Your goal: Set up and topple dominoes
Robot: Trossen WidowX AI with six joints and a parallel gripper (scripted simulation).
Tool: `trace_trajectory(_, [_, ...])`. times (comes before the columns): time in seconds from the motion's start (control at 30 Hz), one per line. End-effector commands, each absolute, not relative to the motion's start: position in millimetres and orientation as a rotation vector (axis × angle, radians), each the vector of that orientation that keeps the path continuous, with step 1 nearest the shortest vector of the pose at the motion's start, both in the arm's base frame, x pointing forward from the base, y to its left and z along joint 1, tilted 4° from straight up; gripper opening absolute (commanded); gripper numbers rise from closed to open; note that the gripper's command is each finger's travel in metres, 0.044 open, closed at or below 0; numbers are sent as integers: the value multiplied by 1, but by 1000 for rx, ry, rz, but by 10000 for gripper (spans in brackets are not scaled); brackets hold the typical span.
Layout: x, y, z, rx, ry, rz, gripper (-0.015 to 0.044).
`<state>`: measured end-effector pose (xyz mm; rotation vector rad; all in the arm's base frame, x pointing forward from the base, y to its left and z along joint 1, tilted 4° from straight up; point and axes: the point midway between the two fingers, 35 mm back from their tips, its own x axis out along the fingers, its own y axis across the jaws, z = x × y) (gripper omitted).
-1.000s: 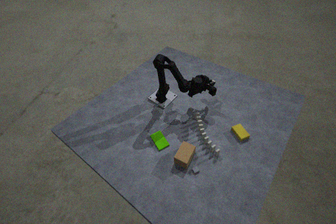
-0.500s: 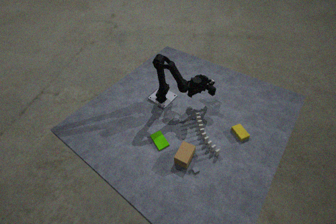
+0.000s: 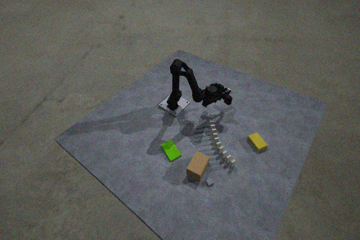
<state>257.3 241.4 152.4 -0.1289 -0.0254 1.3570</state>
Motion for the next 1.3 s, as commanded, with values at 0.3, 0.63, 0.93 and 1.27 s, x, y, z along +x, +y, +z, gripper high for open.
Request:
trace_trajectory(0.3, [263, 245, 118, -148, -33, 1362, 107])
trace_trajectory(0.63, [263, 246, 92, -161, -41, 1364, 107])
trace_trajectory(0.93, [260, 245, 70, -172, -47, 1365, 107])
trace_trajectory(1.27, [259, 245, 65, -175, -49, 1366, 107])
